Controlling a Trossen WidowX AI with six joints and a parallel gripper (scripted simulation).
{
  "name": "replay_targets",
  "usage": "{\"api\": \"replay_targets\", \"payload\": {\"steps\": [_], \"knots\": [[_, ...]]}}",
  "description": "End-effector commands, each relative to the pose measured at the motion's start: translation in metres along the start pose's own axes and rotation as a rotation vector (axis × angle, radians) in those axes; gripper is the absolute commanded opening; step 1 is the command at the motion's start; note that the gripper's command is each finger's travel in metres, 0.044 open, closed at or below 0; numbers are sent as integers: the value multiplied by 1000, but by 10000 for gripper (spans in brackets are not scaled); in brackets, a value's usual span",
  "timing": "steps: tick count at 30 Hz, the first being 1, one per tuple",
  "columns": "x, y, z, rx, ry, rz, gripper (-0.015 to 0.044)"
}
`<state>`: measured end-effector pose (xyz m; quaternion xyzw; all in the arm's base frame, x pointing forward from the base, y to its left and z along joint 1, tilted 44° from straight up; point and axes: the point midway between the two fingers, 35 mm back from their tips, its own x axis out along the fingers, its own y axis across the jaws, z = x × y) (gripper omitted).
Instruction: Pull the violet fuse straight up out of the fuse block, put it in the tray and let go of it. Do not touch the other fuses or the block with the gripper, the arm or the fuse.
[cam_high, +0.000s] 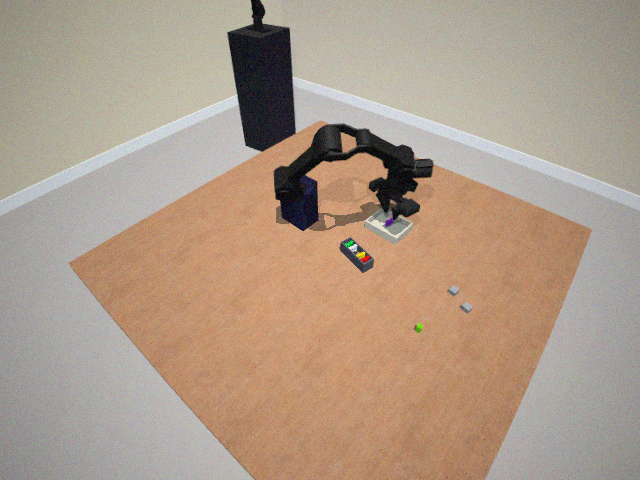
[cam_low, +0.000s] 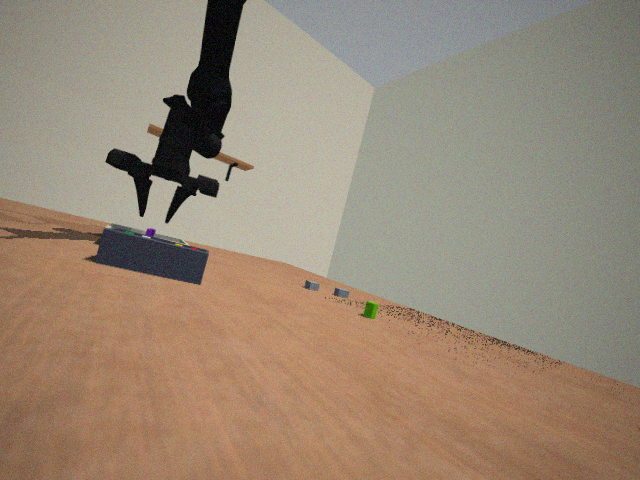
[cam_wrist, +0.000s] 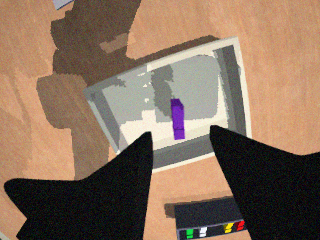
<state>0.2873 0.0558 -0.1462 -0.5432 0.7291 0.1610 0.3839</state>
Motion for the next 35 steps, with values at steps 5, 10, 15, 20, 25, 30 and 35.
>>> {"api": "replay_targets", "payload": {"steps": [5,10,15,20,25,30,35], "knots": [[-26,0,0,-6,2,-1,330],[-38,1,0,-9,4,-1,330],[-38,1,0,-9,4,-1,330],[-37,1,0,-16,7,-4,330],[-37,1,0,-16,7,-4,330],[-37,1,0,-16,7,-4,330],[-37,1,0,-16,7,-4,330]]}}
